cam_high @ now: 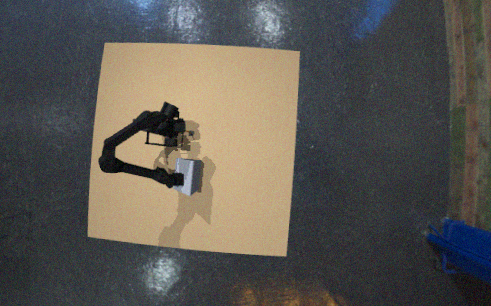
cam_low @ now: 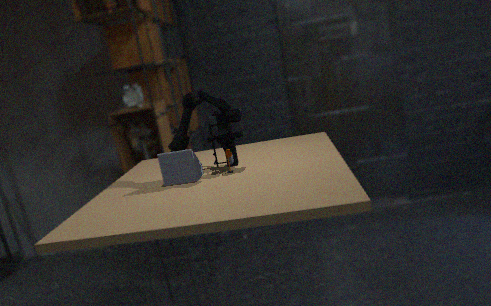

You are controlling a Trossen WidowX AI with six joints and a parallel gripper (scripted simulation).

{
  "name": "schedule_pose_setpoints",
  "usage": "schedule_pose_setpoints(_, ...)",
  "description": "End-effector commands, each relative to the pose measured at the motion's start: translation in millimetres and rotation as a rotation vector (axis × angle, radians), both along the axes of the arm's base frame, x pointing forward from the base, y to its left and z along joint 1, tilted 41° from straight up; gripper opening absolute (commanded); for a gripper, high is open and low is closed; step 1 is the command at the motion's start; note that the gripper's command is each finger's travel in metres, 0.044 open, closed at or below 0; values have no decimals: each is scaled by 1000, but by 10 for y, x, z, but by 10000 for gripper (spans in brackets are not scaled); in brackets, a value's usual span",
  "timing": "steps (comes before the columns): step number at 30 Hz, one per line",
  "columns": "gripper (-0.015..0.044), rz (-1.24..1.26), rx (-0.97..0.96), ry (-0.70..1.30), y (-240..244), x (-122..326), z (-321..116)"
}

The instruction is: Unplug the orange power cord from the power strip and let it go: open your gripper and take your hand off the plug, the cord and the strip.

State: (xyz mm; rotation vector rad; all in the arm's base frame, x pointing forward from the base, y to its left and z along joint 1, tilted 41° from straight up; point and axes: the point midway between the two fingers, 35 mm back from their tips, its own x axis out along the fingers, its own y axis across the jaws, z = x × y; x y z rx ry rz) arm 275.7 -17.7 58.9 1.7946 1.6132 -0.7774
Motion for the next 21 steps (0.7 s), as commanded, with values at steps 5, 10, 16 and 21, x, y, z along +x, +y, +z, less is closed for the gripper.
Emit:
schedule_pose_setpoints(5, 0, 1, -1, -2, -32, 7, -22)
schedule_pose_setpoints(10, 0, 0, -2, -1, -95, 12, -73)
schedule_pose_setpoints(16, 0, -1, -3, 0, -173, 16, -134)
schedule_pose_setpoints(21, 0, -1, -3, 0, -240, 14, -184)
